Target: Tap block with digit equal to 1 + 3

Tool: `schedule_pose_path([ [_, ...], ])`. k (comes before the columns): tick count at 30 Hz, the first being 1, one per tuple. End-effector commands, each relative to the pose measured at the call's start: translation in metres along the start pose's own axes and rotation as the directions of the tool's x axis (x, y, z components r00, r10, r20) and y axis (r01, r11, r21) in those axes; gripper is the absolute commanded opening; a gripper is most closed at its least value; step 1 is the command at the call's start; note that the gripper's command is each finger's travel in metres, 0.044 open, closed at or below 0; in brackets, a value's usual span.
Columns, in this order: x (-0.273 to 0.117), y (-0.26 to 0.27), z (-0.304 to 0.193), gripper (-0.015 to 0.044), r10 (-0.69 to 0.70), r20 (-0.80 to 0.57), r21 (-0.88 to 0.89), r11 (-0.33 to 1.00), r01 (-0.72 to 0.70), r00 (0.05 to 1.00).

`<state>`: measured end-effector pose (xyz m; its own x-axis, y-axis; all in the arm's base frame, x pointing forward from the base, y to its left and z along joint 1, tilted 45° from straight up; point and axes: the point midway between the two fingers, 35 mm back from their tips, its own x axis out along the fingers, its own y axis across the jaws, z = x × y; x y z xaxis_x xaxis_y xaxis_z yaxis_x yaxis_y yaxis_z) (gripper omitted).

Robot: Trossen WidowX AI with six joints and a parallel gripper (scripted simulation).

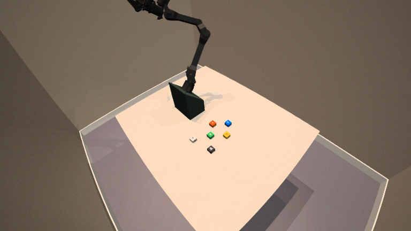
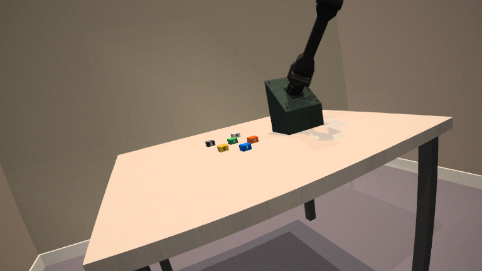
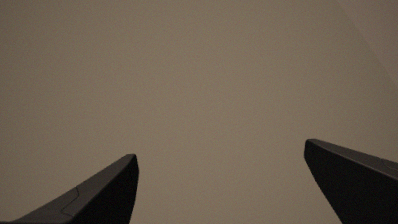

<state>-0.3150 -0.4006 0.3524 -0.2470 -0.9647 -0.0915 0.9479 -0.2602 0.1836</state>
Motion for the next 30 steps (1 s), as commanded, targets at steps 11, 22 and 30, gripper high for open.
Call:
schedule_pose_path([
  [11, 0.063, 0.15, -0.184, 0.04, 0.301, -0.464, -0.022, 0.936, -0.351, 0.833],
  [22, 0.027, 0.271, -0.325, 0.04, 0.435, -0.759, 0.034, 0.769, -0.638, 0.485],
  [30, -0.047, 0.341, -0.419, 0.04, 0.416, -0.898, 0.135, 0.573, -0.809, 0.144],
])
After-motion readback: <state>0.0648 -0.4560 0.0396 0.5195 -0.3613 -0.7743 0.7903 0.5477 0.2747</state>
